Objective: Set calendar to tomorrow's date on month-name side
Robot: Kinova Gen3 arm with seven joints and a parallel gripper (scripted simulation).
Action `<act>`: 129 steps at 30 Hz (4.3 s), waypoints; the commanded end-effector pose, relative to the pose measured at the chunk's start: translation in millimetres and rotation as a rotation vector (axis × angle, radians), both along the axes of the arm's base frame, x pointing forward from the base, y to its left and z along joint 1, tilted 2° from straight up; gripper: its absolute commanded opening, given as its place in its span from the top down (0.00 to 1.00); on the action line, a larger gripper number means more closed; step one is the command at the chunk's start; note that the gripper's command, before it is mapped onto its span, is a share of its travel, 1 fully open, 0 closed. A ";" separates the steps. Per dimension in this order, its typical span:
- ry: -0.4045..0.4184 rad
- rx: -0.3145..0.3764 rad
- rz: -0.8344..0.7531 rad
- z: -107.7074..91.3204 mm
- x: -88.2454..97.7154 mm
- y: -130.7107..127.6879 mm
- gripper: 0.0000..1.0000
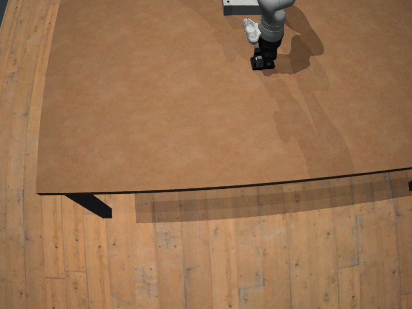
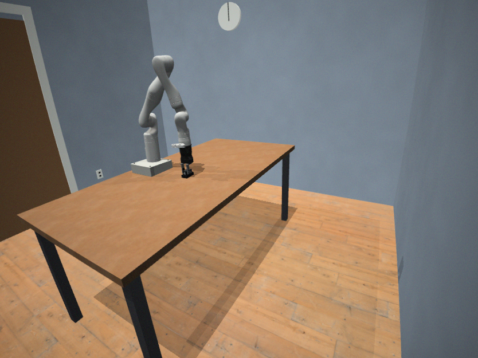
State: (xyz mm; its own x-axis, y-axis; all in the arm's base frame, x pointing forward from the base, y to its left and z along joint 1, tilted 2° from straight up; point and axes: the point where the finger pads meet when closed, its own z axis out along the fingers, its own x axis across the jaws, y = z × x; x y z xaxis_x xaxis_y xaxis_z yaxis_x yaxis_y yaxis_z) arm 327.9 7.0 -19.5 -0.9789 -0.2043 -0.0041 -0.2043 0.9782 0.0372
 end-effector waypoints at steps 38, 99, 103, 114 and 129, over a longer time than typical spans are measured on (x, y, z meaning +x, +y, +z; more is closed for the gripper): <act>0.002 0.000 0.002 -4.6 -0.6 0.7 0.43; 0.002 0.000 0.002 -2.3 -0.5 0.6 0.13; 0.002 0.000 0.002 6.6 -0.5 0.3 0.13; 0.002 0.000 0.002 47.1 -0.3 -1.2 0.13; 0.002 0.000 0.002 85.1 -0.1 -2.6 0.13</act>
State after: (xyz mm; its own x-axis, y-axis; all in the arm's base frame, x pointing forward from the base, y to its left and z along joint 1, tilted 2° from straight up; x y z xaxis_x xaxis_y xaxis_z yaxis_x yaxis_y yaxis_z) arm 324.8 6.2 61.4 -0.9775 -0.2108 0.0084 -0.2103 0.9768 0.0413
